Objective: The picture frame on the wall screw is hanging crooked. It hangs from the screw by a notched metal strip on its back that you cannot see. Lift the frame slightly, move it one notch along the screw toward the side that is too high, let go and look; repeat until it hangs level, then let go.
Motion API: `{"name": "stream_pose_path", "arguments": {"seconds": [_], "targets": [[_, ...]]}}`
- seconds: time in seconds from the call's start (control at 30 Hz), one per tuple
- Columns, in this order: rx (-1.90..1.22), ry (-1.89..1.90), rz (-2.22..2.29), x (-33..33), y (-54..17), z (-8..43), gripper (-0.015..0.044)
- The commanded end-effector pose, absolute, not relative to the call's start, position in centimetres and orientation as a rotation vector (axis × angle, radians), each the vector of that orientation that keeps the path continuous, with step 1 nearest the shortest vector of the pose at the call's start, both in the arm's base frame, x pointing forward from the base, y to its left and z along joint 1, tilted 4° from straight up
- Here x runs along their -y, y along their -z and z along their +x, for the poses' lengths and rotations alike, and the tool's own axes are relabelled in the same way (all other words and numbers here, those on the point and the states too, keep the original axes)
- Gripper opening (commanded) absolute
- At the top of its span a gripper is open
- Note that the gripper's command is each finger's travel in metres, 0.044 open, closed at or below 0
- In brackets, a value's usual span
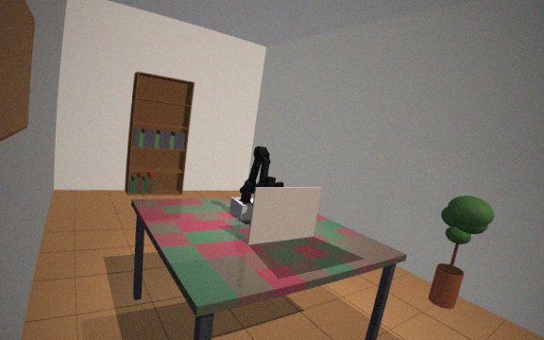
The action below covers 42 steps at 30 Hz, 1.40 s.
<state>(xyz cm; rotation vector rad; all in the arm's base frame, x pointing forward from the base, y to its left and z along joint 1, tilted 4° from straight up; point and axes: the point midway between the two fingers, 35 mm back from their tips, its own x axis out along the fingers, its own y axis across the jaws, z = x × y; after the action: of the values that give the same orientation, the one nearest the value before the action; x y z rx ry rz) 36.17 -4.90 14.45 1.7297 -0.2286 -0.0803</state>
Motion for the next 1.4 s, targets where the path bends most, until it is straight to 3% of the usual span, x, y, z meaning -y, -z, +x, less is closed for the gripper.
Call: {"name": "stream_pose_path", "arguments": {"seconds": [0.0,1.37], "targets": [[0.231,0.074,1.731,4.87,-14.64,36.29,0.0000],[0.231,0.074,1.731,5.02,-15.10,36.10,0.0000]]}}
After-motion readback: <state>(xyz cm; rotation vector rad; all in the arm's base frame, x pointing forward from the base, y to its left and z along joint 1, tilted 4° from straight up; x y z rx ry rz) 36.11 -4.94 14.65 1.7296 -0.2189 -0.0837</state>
